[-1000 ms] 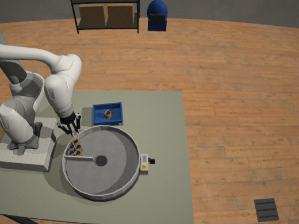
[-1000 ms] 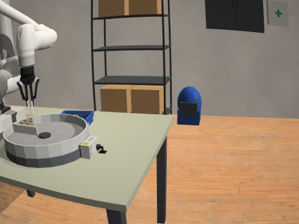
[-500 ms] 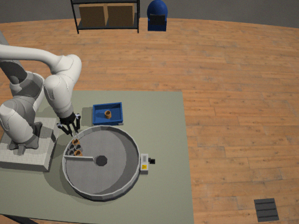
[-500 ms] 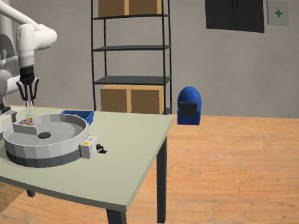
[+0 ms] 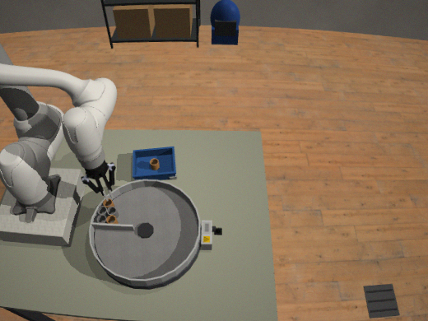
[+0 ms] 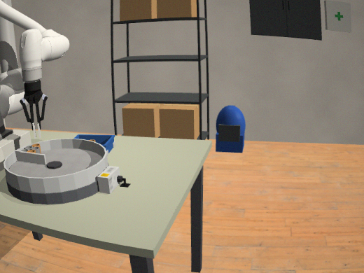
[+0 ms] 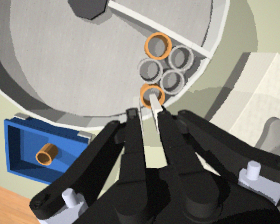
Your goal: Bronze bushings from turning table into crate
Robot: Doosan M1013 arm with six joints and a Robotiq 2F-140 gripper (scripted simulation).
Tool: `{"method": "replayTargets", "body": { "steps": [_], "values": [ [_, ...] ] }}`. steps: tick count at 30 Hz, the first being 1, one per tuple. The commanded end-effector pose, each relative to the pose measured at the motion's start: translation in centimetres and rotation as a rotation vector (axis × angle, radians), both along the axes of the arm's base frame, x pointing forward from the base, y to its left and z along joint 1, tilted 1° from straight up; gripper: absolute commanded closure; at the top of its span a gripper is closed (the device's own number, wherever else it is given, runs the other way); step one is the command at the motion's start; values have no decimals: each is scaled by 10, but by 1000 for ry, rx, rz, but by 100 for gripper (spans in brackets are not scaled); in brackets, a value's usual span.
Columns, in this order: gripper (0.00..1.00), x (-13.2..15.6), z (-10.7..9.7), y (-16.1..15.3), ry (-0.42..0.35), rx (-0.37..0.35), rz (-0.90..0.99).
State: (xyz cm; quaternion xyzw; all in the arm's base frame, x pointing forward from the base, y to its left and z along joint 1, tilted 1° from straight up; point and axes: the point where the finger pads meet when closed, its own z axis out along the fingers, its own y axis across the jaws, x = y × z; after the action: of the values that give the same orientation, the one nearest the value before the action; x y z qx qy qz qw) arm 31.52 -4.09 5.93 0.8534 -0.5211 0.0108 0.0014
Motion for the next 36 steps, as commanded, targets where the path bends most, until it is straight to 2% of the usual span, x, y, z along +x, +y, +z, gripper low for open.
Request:
{"method": "replayTargets", "body": {
  "steps": [1,9,15,36],
  "values": [
    [90,0,0,0,0,0,0],
    [90,0,-2,0,0,0,0],
    [90,0,-23,0,0,0,0],
    [90,0,-23,0,0,0,0]
  ]
}}
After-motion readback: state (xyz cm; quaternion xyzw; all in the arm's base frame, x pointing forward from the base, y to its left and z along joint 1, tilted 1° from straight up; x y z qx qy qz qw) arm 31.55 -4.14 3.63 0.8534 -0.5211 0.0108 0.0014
